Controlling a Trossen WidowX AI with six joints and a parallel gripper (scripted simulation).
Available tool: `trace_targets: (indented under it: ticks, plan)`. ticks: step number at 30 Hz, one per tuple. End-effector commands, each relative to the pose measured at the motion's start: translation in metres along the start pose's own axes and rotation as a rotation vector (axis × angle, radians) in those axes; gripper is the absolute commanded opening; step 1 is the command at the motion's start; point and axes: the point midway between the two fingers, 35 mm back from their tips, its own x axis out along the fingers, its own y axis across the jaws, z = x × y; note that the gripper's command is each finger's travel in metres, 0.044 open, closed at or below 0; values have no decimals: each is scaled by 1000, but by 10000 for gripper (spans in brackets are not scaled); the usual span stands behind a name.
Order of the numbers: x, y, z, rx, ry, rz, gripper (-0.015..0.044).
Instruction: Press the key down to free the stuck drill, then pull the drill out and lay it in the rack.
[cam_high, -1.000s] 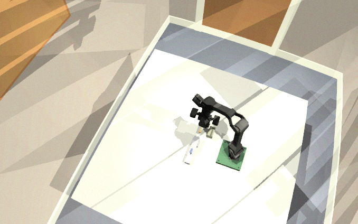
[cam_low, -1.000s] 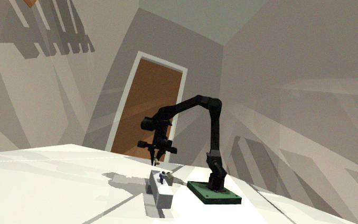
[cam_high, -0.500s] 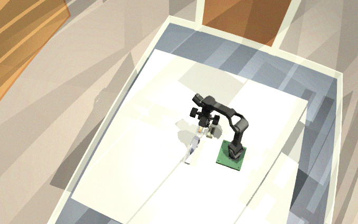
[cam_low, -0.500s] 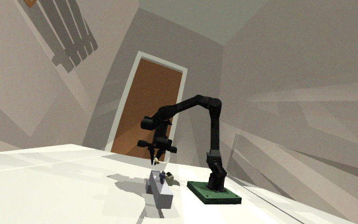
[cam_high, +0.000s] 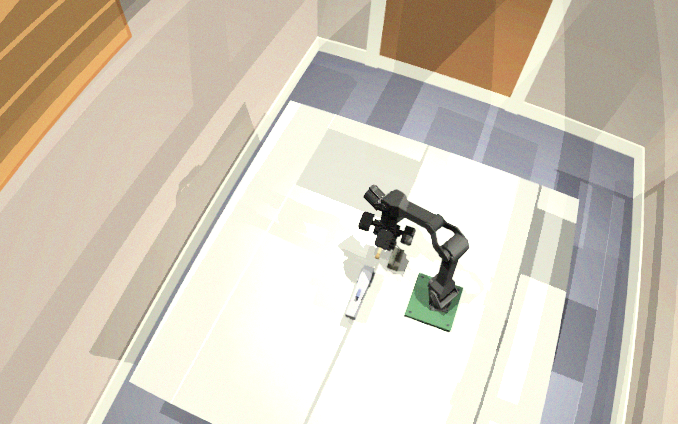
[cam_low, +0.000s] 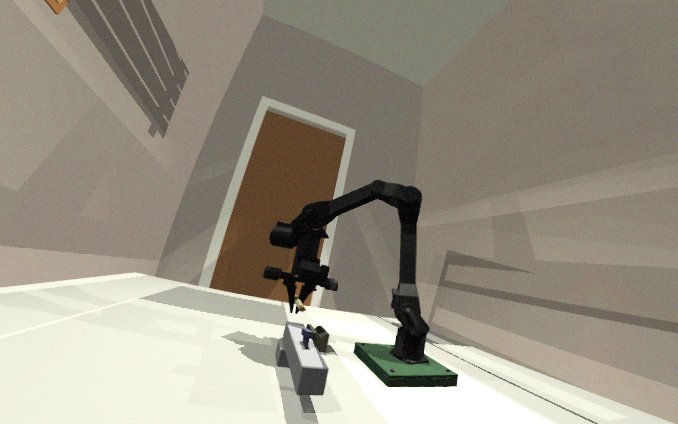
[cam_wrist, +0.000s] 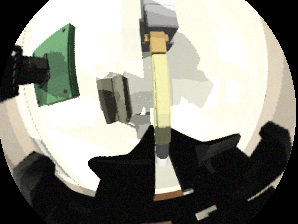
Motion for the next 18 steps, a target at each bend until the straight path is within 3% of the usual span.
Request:
trace_targets:
  ticks: [1, 18]
  plan:
    - [0, 7, -2, -4, 5, -5, 0]
    - [6, 39, -9, -4, 5, -2, 0]
